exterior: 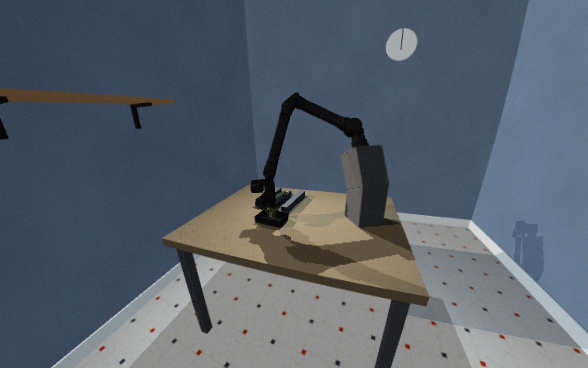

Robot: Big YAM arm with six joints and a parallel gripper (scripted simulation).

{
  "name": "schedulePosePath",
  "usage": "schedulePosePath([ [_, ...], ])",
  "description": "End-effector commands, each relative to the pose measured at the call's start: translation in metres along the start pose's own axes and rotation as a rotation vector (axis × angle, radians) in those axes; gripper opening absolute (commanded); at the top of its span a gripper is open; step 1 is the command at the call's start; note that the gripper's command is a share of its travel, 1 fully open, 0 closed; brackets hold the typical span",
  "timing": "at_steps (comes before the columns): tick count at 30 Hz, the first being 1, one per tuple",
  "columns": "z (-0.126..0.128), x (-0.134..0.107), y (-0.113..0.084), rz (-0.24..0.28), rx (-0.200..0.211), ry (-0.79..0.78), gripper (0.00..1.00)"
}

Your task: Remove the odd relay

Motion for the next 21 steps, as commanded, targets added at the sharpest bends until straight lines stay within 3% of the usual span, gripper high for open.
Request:
schedulePosePath([
  [1, -0.0219, 0.0026, -0.0175, -0.019, -0.048, 0.005, 0.00],
  [6, -0.0219, 0.0026, -0.0175, -0.019, -0.048, 0.005, 0.00],
  [7, -0.0219, 0.0026, -0.0175, -0.019, -0.048, 0.005, 0.59],
  [21, -0.0219, 0.0026, -0.0176, -0.019, -0.048, 0.005, 0.59],
])
Point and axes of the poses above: the point where the finger pads meet when closed, its own y axis out along the fingers, its own z axis across the jaws, x = y × z, the point moved 8 cm from there along -y, back along the fingers, and after that the axes turned 10 degrees about -y, right-handed, at the moved point
